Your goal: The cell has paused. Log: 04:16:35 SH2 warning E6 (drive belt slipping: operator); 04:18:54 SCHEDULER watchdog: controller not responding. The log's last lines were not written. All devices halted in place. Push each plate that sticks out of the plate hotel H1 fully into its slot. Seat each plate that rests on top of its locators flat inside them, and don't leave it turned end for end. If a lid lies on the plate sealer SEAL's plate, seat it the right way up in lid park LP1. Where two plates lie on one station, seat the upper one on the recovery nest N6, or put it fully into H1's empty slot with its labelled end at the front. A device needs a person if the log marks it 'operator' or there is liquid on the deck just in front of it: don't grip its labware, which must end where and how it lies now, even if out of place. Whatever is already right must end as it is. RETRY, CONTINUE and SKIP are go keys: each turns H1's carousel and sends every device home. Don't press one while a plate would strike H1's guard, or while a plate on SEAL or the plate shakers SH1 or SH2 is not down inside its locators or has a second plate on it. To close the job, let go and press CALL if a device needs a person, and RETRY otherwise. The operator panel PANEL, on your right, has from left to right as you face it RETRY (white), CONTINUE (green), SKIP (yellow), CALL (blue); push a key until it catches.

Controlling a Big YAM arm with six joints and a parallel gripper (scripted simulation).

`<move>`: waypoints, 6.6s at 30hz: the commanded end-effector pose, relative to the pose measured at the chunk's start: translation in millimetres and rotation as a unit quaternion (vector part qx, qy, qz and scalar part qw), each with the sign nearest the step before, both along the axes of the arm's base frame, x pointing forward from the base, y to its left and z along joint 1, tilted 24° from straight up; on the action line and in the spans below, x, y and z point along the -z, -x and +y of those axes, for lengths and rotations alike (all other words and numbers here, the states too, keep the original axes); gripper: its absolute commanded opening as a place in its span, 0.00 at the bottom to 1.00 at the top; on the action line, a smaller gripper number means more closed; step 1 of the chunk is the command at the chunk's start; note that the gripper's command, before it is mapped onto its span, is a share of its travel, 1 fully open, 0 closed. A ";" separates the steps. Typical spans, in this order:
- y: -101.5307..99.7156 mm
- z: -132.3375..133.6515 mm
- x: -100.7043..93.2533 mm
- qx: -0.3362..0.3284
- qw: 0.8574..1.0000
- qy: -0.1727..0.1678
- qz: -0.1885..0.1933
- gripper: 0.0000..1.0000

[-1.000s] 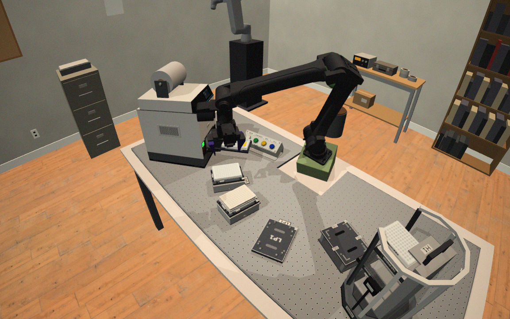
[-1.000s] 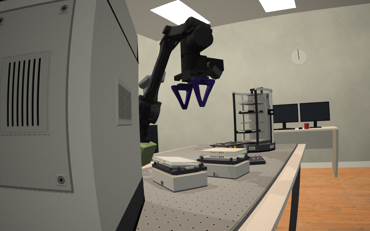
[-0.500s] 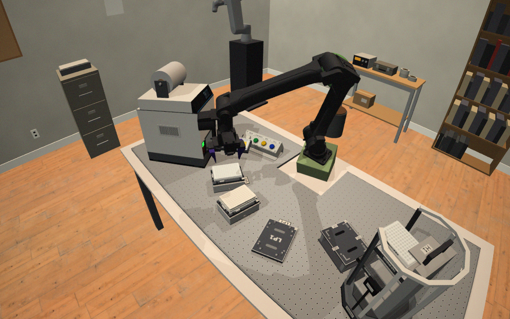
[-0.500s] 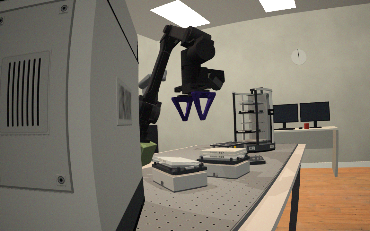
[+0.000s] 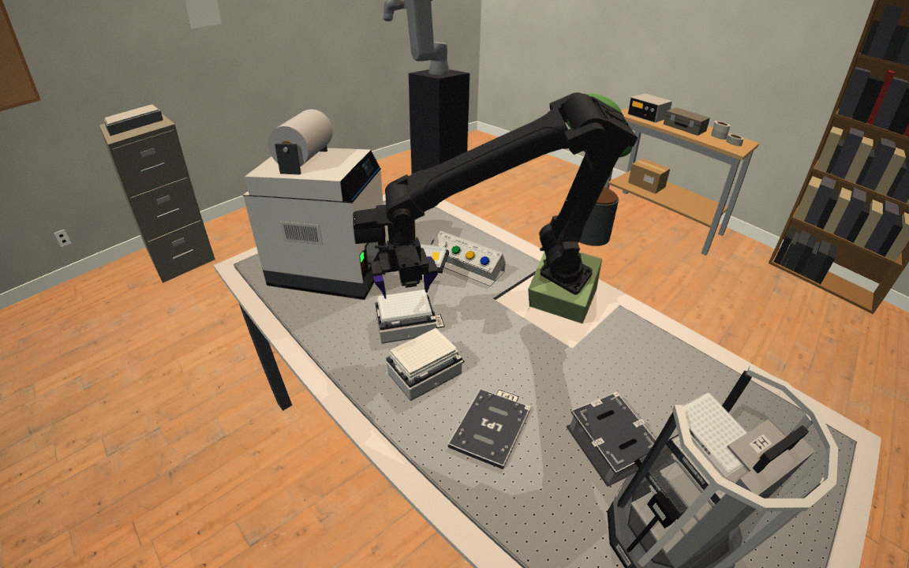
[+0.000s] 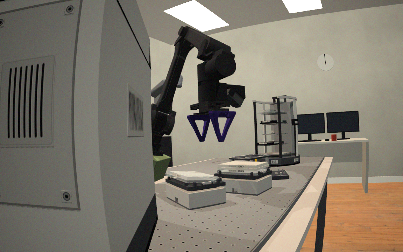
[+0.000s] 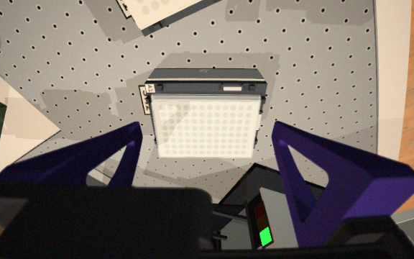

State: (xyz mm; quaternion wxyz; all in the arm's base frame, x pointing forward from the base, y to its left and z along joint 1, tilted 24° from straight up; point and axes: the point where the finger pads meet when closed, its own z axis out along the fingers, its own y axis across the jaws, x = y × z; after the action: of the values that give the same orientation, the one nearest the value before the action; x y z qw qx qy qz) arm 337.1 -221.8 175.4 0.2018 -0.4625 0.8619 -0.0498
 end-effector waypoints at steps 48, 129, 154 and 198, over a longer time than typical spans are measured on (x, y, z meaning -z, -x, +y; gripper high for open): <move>-7.1 -4.4 -8.2 0.003 1.000 0.009 -0.012 1.00; -2.3 99.8 -115.2 0.473 0.856 -0.206 0.037 1.00; -32.0 143.8 -151.0 0.439 0.876 -0.197 0.012 1.00; -32.0 145.1 -150.9 0.038 0.999 -0.008 -0.032 1.00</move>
State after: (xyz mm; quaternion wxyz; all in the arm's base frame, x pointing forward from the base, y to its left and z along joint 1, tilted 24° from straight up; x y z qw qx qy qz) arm 355.5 -72.5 294.6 0.2027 -0.3730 0.9049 -0.0293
